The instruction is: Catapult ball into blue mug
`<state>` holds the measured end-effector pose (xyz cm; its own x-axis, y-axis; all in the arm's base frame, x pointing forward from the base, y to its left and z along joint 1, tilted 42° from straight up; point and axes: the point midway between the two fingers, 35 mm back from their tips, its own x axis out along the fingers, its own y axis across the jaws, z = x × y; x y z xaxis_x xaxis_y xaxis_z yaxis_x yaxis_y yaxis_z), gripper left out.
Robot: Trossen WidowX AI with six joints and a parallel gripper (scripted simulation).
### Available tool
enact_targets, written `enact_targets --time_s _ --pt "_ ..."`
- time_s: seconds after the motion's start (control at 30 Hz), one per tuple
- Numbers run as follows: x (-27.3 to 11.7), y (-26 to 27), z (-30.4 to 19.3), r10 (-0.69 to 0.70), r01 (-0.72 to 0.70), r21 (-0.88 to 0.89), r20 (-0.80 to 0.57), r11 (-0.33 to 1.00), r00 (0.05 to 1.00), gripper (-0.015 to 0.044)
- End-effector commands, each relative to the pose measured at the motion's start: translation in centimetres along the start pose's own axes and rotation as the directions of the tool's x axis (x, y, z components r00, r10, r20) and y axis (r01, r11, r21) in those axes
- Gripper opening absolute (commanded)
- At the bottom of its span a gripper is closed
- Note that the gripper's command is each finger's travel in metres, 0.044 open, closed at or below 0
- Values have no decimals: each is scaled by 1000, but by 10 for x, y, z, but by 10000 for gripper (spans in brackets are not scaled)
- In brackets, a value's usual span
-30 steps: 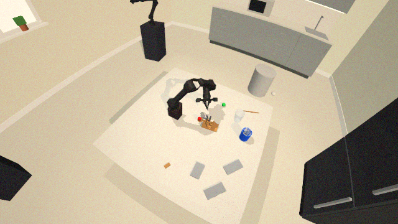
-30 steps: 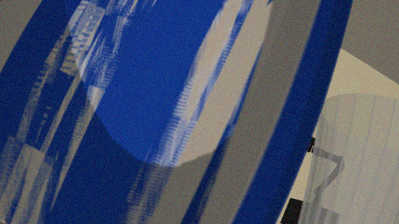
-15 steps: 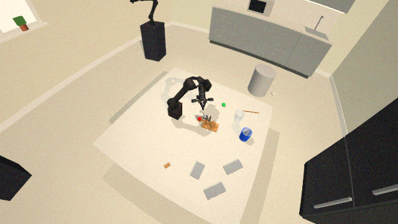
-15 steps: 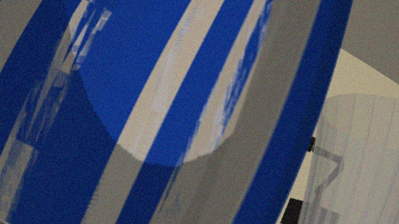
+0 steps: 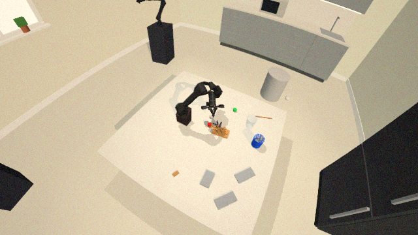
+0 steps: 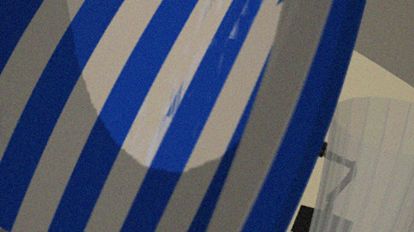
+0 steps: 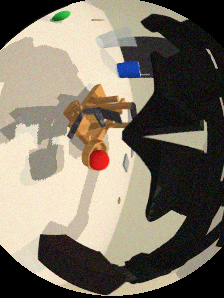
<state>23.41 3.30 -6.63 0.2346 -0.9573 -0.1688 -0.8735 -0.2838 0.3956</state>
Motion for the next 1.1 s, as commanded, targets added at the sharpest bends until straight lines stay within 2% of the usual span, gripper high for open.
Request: enact_targets --time_s 0.0,1.07 --pt "5 0 4 -2 2 -6 -4 1000 1000 0" --pt "44 1 41 0 0 -6 -6 1000 1000 0"
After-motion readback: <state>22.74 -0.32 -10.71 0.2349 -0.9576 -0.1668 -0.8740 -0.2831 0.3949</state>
